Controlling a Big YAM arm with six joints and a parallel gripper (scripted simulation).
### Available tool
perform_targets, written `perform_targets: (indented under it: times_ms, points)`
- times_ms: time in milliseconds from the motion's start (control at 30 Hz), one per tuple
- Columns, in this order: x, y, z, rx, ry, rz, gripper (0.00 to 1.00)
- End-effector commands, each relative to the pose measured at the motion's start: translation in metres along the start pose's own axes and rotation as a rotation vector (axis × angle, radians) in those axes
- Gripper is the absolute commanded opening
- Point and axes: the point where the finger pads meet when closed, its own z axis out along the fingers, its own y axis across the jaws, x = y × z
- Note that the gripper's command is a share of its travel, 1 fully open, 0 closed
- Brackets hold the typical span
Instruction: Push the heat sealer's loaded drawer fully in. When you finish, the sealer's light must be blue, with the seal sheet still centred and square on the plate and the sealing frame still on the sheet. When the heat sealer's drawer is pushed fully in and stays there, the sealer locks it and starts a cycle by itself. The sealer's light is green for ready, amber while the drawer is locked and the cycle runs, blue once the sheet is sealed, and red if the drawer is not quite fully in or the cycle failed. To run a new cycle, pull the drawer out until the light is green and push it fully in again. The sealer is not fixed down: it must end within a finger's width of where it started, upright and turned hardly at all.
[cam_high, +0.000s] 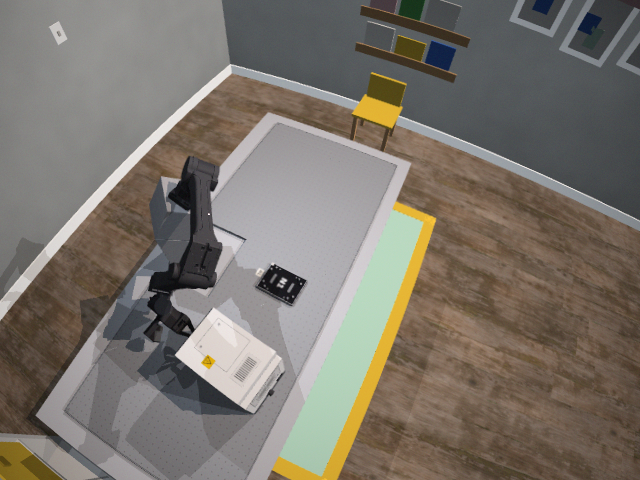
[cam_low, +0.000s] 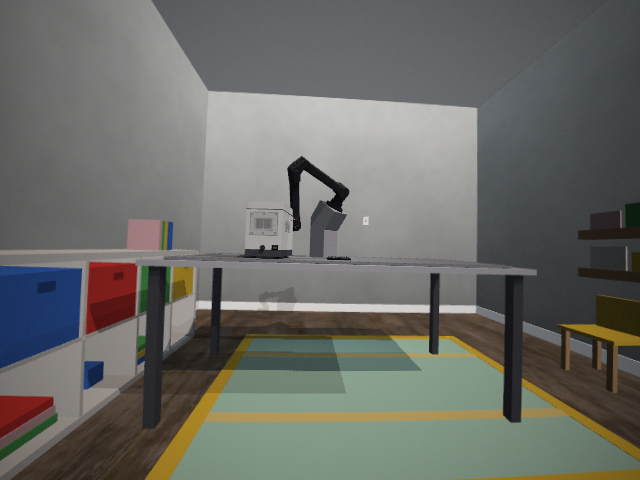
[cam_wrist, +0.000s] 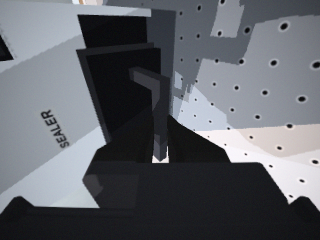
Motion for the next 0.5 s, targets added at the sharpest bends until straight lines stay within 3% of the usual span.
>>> perform_targets:
  times_ms: [0, 467]
  points:
    - [0.0008, 0.0159, 0.0082, -0.016, 0.017, -0.027, 0.00]
    - [0.0007, 0.0182, 0.0109, -0.016, 0.018, -0.028, 0.00]
